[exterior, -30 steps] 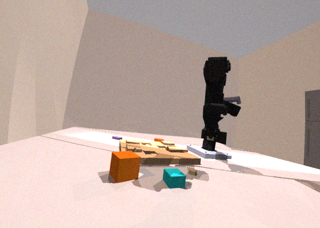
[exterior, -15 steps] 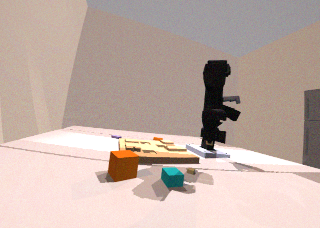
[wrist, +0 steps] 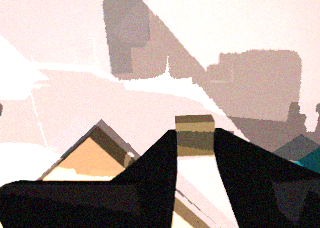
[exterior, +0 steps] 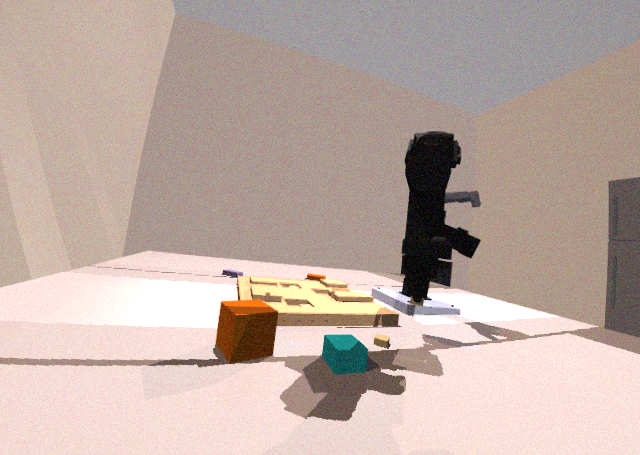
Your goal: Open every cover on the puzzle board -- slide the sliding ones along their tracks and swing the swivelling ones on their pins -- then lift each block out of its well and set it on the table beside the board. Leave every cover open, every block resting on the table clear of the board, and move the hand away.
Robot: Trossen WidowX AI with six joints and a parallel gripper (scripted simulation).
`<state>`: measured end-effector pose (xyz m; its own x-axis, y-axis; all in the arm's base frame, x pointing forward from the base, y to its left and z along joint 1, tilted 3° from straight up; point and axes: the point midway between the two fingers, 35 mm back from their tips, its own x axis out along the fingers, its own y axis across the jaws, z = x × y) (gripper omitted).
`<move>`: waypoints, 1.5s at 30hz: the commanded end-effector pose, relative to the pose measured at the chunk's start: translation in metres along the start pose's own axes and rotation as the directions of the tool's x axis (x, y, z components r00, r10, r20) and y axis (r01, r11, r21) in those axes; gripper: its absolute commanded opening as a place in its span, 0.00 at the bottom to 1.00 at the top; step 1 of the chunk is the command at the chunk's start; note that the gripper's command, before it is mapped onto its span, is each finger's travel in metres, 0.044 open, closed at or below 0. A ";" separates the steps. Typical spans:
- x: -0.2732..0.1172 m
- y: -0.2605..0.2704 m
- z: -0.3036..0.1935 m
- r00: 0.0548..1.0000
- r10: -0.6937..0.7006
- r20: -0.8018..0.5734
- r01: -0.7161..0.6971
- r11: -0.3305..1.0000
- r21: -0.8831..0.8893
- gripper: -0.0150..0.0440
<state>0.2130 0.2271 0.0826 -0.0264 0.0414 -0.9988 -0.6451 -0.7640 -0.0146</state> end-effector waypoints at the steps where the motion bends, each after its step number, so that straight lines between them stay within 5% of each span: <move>1: 0.009 0.000 0.000 1.000 0.006 0.003 -0.006 1.000 0.003 0.39; 40: 0.066 0.006 0.001 1.000 0.007 0.003 -0.007 1.000 0.003 0.39; 45: 0.063 0.006 0.001 1.000 0.004 0.000 -0.004 1.000 0.000 0.61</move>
<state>0.2071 0.2256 0.0191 -0.0301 0.0377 -0.9988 -0.6451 -0.7640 -0.0094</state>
